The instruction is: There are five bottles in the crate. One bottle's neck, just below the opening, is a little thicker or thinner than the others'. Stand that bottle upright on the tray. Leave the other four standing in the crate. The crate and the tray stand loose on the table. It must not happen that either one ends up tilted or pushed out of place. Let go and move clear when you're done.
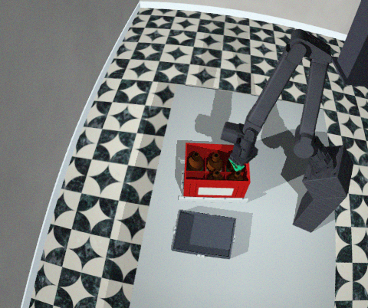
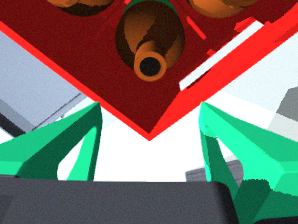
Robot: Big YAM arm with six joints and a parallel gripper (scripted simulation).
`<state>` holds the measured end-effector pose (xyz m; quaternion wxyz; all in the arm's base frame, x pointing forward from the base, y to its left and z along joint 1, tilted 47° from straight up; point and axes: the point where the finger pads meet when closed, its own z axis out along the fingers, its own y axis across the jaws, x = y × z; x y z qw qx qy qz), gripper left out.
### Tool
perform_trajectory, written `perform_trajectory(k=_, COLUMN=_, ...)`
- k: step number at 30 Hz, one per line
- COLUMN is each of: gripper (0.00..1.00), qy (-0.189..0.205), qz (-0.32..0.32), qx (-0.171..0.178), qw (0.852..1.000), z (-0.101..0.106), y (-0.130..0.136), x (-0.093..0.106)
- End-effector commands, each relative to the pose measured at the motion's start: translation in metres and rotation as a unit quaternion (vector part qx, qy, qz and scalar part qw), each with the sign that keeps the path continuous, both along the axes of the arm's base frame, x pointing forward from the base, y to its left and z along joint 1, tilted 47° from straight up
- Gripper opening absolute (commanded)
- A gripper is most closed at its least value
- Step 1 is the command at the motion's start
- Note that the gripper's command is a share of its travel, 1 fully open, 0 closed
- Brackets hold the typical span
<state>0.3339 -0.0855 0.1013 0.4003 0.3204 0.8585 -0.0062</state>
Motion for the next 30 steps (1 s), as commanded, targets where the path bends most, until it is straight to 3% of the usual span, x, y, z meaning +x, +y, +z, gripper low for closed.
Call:
perform_trajectory(k=1, gripper=0.61, qy=-0.005, qz=-0.004, qx=0.000, qw=1.000, z=0.000, y=-0.004, x=0.005)
perform_trajectory(k=30, gripper=0.61, qy=-0.004, qz=0.000, qx=-0.003, qw=1.000, z=-0.021, y=-0.012, x=0.026)
